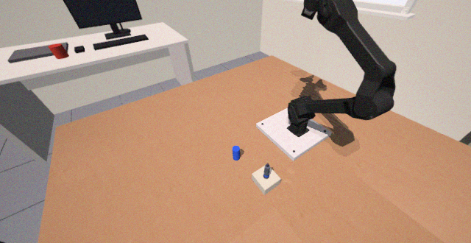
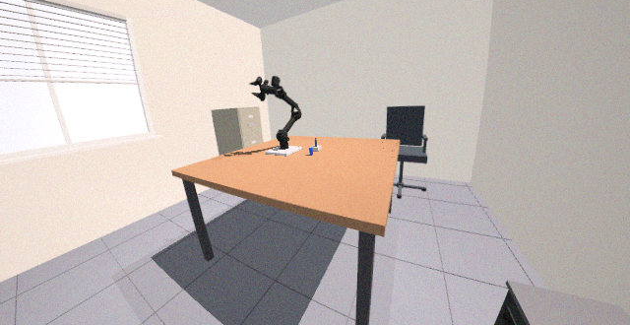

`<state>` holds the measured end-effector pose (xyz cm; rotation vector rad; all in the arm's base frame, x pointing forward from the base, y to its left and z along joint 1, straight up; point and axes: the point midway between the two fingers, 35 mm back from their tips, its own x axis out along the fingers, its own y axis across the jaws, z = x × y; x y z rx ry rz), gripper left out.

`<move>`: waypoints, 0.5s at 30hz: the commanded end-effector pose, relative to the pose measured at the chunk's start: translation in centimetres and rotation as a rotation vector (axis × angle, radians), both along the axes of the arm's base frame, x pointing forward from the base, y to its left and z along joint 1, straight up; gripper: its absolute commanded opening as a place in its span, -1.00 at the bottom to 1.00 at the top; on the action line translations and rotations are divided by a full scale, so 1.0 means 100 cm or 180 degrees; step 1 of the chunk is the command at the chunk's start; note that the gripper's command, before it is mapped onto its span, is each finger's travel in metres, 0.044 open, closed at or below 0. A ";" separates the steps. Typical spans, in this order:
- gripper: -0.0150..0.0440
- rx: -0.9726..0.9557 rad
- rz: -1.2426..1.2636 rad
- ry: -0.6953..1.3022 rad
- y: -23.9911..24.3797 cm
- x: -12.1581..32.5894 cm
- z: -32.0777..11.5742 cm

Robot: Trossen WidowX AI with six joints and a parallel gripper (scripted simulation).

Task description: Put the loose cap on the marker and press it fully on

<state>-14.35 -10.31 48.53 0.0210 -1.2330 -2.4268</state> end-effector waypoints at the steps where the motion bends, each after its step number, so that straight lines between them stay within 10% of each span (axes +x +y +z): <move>1: 0.78 0.0021 0.0030 0.0001 -0.003 0.001 -0.001; 6: 0.33 0.0574 0.0820 0.0043 -0.069 0.028 -0.020; 15: 0.31 0.1663 0.2442 0.0189 -0.163 0.131 -0.082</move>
